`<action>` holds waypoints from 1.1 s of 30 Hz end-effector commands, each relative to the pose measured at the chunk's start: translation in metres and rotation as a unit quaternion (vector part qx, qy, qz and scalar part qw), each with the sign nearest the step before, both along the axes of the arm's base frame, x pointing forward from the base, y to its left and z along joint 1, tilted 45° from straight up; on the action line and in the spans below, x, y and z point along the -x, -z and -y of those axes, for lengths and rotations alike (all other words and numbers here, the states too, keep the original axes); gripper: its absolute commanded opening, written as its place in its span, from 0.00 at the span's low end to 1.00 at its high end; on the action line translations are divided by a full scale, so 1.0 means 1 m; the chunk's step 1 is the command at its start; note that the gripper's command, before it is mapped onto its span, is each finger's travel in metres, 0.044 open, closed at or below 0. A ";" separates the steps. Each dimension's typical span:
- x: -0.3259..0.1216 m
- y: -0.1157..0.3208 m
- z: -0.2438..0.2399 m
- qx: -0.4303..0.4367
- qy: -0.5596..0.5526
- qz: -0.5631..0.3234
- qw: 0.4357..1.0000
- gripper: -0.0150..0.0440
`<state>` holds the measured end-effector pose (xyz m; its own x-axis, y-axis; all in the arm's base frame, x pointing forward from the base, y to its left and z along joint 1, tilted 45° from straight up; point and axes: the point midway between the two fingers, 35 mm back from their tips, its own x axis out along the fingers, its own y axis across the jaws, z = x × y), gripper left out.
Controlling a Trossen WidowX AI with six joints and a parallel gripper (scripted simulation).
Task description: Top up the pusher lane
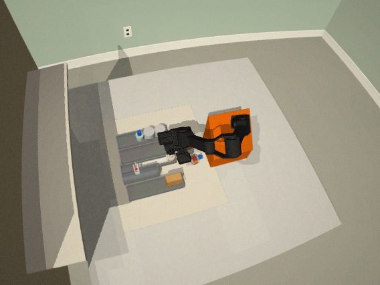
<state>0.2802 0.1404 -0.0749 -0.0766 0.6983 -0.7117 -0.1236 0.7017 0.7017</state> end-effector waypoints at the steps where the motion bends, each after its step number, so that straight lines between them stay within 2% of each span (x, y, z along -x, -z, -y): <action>1: 0.003 0.004 -0.003 -0.001 0.002 -0.004 1.000 0.25; 33: -0.008 0.004 -0.005 -0.001 0.002 -0.004 1.000 0.25</action>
<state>0.2842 0.1446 -0.0798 -0.0836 0.6980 -0.7112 -0.1144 0.7023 0.7027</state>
